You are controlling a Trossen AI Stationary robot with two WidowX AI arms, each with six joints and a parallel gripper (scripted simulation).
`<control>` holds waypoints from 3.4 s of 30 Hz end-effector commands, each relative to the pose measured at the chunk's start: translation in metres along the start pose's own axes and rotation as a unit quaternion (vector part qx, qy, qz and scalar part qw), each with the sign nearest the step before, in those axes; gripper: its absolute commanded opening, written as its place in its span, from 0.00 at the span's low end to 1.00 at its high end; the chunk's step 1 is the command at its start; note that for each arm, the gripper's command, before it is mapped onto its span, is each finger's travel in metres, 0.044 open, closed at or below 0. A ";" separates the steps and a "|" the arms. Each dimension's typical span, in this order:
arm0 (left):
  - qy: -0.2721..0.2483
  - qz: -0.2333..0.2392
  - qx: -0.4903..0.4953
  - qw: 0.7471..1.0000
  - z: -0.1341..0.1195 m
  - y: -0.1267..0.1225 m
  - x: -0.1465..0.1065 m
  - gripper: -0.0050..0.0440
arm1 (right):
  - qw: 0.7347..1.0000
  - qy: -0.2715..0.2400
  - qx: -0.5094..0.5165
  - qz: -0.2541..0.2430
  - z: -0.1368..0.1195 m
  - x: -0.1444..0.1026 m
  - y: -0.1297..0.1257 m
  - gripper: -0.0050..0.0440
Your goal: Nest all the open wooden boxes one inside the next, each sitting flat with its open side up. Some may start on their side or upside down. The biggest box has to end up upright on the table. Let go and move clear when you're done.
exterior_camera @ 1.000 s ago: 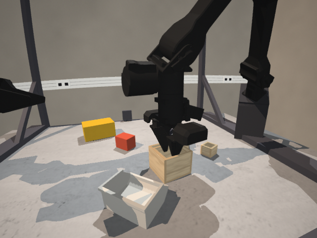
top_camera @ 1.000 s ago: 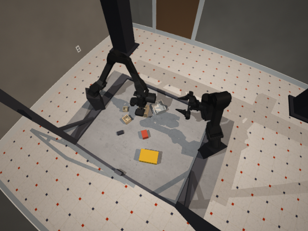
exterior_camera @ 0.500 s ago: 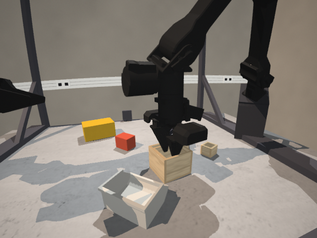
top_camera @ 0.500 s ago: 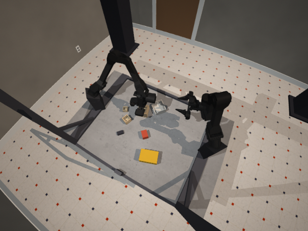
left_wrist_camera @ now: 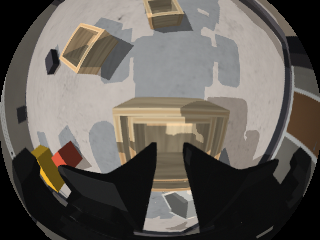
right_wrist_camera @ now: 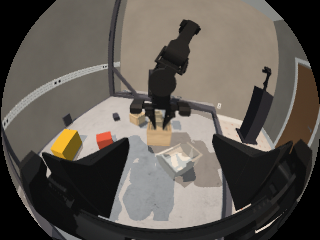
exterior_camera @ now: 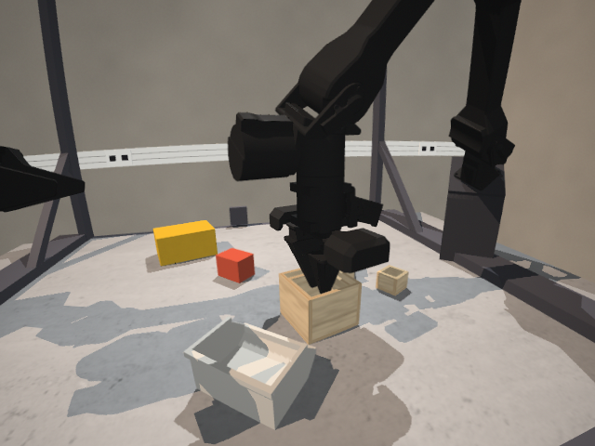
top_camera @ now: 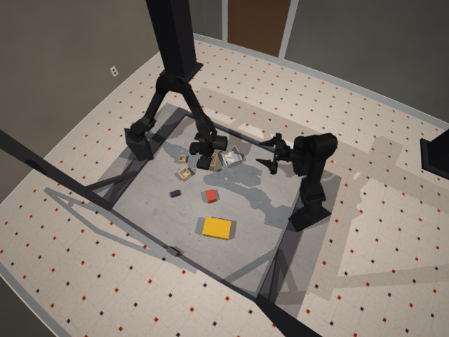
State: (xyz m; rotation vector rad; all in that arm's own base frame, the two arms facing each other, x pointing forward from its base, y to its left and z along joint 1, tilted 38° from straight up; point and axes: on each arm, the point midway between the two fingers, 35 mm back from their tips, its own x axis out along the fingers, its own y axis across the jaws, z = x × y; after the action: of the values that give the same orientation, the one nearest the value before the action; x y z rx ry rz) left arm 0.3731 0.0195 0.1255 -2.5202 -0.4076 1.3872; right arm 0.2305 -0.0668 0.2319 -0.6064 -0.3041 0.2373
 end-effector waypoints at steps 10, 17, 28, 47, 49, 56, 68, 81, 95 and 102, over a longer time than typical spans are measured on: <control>0.009 0.000 -0.004 1.000 -0.004 -0.002 -0.005 0.20 | 1.000 0.001 0.002 0.000 0.000 -0.001 0.000 0.92; 0.009 0.000 -0.004 1.000 -0.004 -0.002 -0.005 0.10 | 1.000 0.001 0.002 0.000 0.000 -0.001 0.000 0.92; 0.019 0.002 -0.121 0.992 -0.010 -0.003 -0.017 0.10 | 1.000 0.001 0.002 0.000 0.000 -0.001 0.000 0.92; 0.014 0.011 -0.592 0.806 -0.012 -0.002 -0.045 0.00 | 1.000 0.001 0.002 0.000 0.000 -0.001 0.000 0.92; 0.011 0.010 -0.634 0.773 -0.011 -0.001 -0.046 0.00 | 1.000 0.001 0.002 0.000 0.000 -0.001 0.000 0.92; 0.009 0.013 -0.771 0.637 -0.011 -0.002 -0.057 0.00 | 1.000 0.001 0.002 0.000 0.000 -0.001 0.000 0.92; 0.004 0.015 -0.927 0.376 -0.010 -0.002 -0.073 0.00 | 1.000 0.001 0.002 0.000 0.000 -0.001 0.000 0.92; -0.001 0.013 -0.997 0.072 -0.008 -0.003 -0.087 0.00 | 1.000 0.001 0.002 0.000 0.000 -0.001 0.000 0.92; 0.000 0.005 -0.997 0.077 -0.003 0.001 -0.082 0.00 | 1.000 -0.001 0.018 -0.005 0.000 0.005 -0.004 0.92; -0.001 0.000 -0.995 0.101 0.007 0.012 -0.074 0.00 | 0.994 0.009 0.105 -0.024 -0.007 0.028 -0.010 0.92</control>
State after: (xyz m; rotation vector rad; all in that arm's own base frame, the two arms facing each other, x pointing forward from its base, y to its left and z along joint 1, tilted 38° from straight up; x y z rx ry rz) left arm 0.3326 -0.0143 0.1834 0.4034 1.0151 0.1999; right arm 0.2483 -0.0697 0.2338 -0.4536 -0.2861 0.2243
